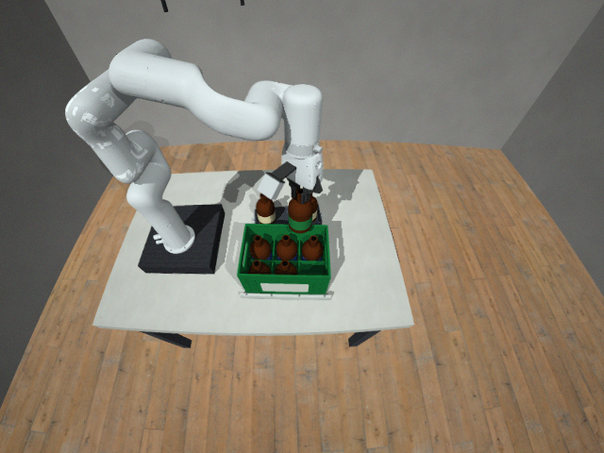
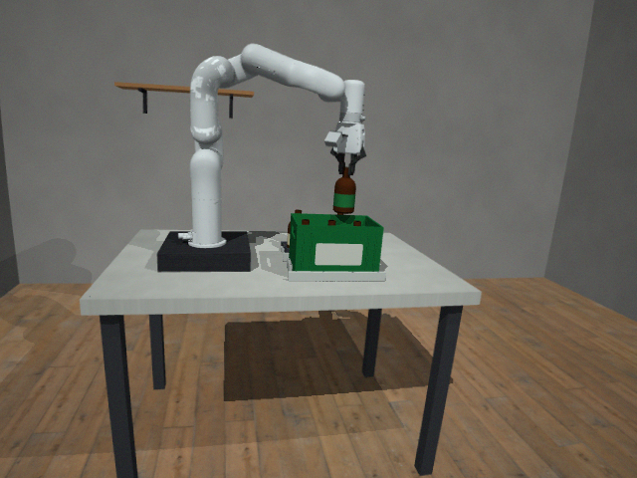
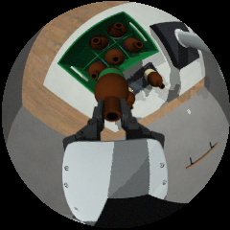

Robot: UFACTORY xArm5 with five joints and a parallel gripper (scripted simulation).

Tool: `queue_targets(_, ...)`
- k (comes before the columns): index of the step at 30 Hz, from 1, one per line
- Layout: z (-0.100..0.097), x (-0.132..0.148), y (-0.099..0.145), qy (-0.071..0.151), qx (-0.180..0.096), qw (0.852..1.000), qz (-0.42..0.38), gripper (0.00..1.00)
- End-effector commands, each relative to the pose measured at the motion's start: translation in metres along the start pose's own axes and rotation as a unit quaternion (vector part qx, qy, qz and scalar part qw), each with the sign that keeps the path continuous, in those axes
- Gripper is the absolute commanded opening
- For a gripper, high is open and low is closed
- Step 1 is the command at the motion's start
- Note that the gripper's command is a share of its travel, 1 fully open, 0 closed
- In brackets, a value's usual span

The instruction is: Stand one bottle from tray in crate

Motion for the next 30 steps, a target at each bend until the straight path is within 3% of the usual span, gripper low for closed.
queue_targets(1, -0.002, -0.013, -0.006, -0.001, -0.002, 1.000, 0.000, 0.00)
queue_targets(30, -0.002, -0.067, -0.035, -0.001, -0.002, 1.000, 0.000, 0.00)
Point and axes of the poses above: the point where the finger pads meet when closed, its own z axis out along the fingers, its own x axis across the jaws, y = z × x, the point moved 9 cm from there along -z, back along the fingers, and after that the axes turned 6 degrees about z, right-handed, at the moved point
